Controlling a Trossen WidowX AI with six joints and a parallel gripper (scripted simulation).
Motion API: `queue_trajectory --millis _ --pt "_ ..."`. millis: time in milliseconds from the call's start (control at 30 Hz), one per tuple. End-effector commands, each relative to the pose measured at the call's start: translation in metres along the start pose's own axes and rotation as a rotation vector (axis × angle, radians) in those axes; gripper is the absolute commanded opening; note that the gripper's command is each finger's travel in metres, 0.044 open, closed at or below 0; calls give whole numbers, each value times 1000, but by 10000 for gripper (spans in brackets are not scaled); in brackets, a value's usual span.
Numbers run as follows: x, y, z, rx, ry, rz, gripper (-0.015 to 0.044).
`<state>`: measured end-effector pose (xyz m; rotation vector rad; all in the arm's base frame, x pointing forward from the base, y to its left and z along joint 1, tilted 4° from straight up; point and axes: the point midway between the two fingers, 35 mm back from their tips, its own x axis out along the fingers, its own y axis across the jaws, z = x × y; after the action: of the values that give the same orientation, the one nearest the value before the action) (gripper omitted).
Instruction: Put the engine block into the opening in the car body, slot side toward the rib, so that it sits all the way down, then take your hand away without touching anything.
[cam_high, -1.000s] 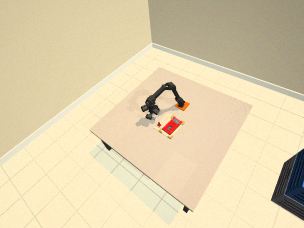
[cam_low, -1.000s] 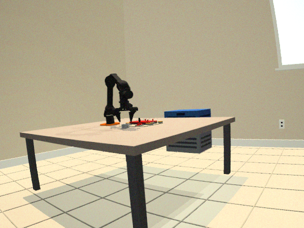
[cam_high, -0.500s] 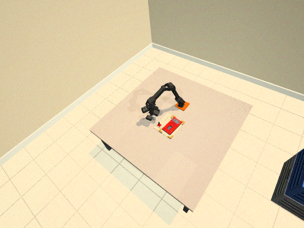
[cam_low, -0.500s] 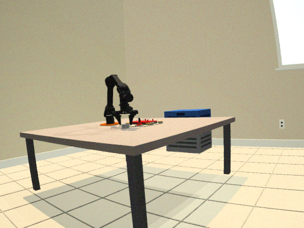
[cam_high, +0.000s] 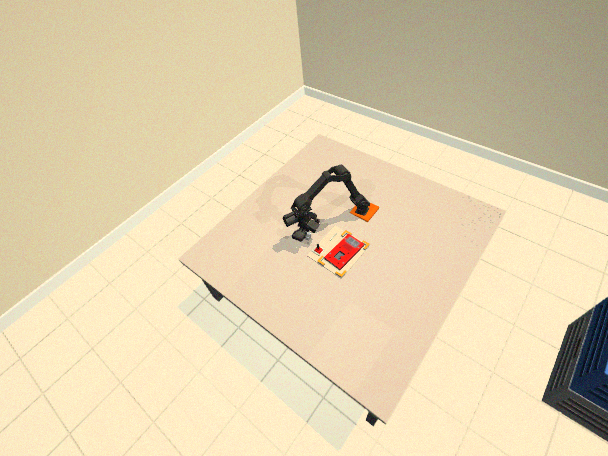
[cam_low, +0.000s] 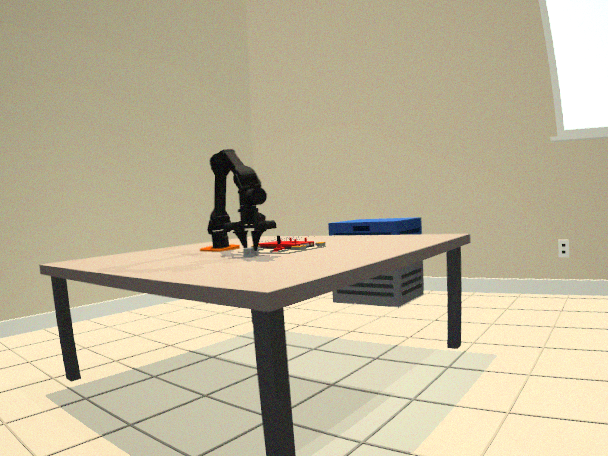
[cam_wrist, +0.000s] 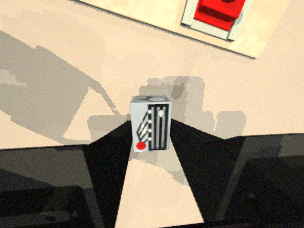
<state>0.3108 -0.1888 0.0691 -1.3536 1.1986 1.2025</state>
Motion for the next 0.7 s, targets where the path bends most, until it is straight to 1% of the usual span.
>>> queue_trajectory --millis 0,100,367,667 --pt "1 1 0 1 0 1 78" --pt "-1 -2 0 6 7 -4 0" --pt "-14 -9 -1 19 25 -15 0" --pt "-42 -10 -3 14 19 -11 0"
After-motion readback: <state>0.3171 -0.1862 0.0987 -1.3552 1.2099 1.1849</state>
